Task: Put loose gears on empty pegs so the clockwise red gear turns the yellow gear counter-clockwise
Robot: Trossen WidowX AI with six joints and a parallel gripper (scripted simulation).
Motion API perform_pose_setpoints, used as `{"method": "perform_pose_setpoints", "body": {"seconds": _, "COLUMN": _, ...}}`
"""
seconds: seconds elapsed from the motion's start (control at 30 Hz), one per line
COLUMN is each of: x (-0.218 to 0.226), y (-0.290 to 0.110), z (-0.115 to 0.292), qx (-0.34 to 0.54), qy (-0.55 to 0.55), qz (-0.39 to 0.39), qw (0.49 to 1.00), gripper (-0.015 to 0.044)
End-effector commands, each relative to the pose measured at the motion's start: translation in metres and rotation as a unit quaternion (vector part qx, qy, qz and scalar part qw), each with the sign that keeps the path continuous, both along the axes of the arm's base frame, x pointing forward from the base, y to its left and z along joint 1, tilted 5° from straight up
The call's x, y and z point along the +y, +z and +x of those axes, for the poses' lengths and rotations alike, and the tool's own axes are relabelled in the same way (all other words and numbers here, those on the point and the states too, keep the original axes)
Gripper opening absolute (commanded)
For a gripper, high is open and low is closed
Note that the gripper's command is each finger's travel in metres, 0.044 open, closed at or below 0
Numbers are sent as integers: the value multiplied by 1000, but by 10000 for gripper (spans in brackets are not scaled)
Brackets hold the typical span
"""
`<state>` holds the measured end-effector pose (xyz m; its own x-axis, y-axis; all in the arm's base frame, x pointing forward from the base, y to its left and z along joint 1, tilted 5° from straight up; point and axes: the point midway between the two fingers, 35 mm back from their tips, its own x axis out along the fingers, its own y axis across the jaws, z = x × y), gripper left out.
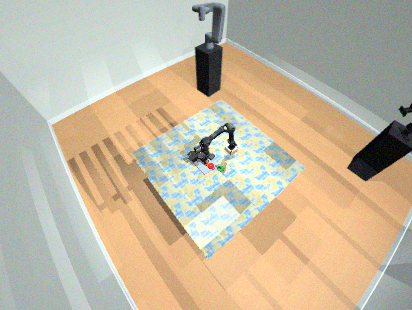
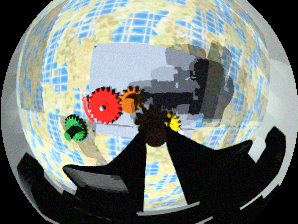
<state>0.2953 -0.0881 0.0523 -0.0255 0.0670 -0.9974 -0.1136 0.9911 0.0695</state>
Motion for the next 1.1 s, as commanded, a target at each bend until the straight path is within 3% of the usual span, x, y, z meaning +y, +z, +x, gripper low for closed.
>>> {"method": "perform_pose_setpoints", "body": {"seconds": 0.0, "x": -5, "y": -2, "z": -2, "qx": -1, "qy": 4, "qz": -2, "qw": 1000, "gripper": 0}}
{"method": "perform_pose_setpoints", "body": {"seconds": 0.2, "x": -5, "y": -1, "z": -2, "qx": -3, "qy": 26, "qz": -1, "qw": 1000, "gripper": 0}}
{"method": "perform_pose_setpoints", "body": {"seconds": 0.53, "x": -5, "y": -1, "z": -2, "qx": -12, "qy": 163, "qz": 2, "qw": 987, "gripper": 0}}
{"method": "perform_pose_setpoints", "body": {"seconds": 1.07, "x": -5, "y": 0, "z": -2, "qx": -27, "qy": 390, "qz": 8, "qw": 921, "gripper": 0}}
